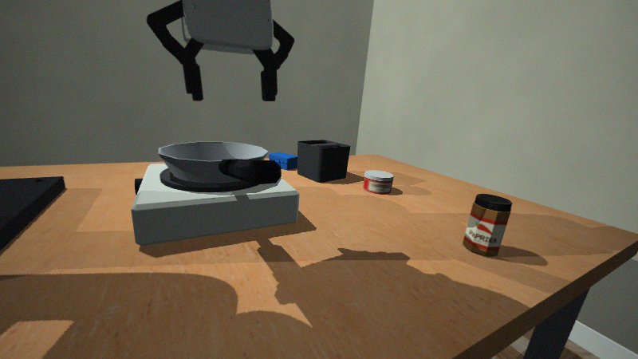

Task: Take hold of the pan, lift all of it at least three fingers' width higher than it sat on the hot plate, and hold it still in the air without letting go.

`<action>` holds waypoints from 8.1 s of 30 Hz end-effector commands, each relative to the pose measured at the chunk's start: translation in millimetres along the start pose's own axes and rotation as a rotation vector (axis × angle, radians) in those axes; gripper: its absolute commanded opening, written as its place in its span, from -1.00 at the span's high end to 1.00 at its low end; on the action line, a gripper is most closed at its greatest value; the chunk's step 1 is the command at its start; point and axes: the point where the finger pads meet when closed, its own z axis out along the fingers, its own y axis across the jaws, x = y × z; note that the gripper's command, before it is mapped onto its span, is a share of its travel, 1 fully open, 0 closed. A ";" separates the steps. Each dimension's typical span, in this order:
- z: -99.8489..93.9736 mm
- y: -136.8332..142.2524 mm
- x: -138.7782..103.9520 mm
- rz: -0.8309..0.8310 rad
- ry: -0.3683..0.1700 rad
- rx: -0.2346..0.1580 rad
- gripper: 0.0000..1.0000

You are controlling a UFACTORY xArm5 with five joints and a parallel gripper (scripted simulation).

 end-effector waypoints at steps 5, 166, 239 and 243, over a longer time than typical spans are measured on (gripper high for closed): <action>-2.3 5.2 0.4 0.076 -0.025 -0.064 -1.00; 35.5 7.9 -0.9 0.076 -0.025 -0.064 1.00; -90.2 -1.1 2.9 0.076 -0.025 -0.064 1.00; -95.8 -1.6 3.2 0.076 -0.025 -0.064 1.00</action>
